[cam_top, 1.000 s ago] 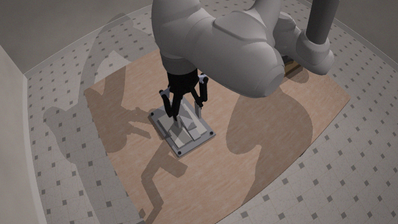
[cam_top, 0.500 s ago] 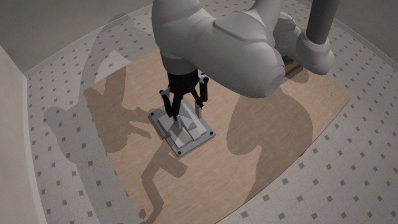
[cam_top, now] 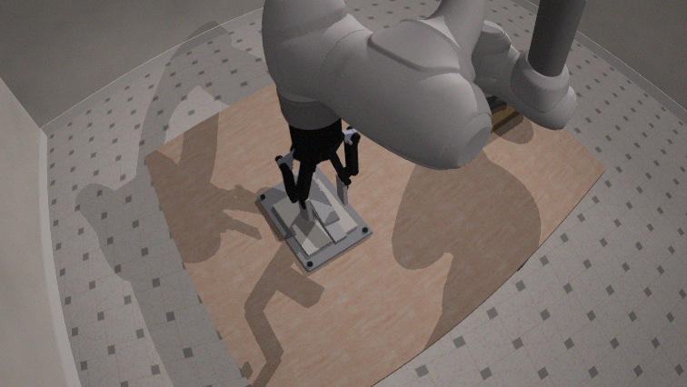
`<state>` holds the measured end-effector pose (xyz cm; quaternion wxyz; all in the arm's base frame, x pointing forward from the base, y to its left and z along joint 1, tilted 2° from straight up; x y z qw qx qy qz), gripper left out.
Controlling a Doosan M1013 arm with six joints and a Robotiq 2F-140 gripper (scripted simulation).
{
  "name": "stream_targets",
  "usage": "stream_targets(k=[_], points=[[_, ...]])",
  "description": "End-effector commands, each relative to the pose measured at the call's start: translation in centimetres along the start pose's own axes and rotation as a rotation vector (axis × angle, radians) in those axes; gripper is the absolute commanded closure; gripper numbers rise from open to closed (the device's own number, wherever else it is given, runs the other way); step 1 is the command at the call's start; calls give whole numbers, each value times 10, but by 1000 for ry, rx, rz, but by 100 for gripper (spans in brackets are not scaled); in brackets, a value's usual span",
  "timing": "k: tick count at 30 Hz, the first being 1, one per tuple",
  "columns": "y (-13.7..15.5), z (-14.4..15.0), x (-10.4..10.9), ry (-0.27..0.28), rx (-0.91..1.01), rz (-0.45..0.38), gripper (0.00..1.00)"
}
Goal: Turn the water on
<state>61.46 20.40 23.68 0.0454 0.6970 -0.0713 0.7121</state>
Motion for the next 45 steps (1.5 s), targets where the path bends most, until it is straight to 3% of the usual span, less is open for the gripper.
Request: stream_targets(k=[1,30,45], points=[[0,-1,-3,-1,0,-1,59],[0,-1,-7,-1,0,-1,59],[0,-1,-27,-1,0,-1,59]])
Point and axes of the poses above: the point where the finger pads meet when closed, its own x axis back along the fingers, its own z axis across the jaws, y = z × x, the point moved 5 cm from there along x, back along the fingers, and after that the axes turned 7 degrees about -x, right-handed, at the moved point
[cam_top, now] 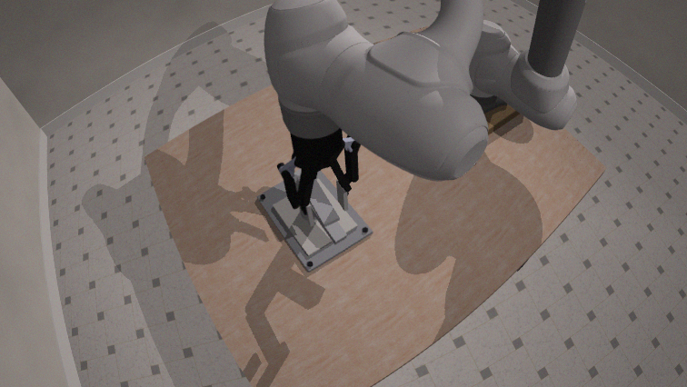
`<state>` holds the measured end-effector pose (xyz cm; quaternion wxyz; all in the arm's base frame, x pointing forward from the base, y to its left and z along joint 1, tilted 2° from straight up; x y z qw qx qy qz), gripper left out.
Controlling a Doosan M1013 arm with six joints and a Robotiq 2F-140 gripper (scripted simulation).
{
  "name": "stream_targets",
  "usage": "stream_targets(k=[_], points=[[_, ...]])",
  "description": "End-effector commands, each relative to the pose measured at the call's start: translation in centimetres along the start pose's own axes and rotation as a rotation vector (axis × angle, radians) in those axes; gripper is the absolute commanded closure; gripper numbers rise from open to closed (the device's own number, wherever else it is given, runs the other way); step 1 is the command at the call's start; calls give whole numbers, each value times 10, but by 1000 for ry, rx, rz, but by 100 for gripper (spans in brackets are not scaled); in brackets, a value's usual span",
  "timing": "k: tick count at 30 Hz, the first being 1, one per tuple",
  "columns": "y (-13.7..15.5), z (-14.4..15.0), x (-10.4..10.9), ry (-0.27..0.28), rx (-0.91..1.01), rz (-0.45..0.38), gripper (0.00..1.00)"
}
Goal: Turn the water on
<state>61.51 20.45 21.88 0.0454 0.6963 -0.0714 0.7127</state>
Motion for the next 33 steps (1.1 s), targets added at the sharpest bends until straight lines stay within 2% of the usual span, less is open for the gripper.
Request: stream_targets(k=[1,17,33], points=[[-1,-2,-9,-3,0,-2,59],[0,-2,-29,-3,0,-2,59],[0,-2,-35,-3,0,-2,59]])
Point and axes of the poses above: the point where the finger pads meet when closed, its own x axis back along the fingers, its own z axis across the jaws, y = z × x, the point moved 5 cm from there along x, back along the fingers, and after that the axes turned 7 degrees about -x, right-handed, at the moved point
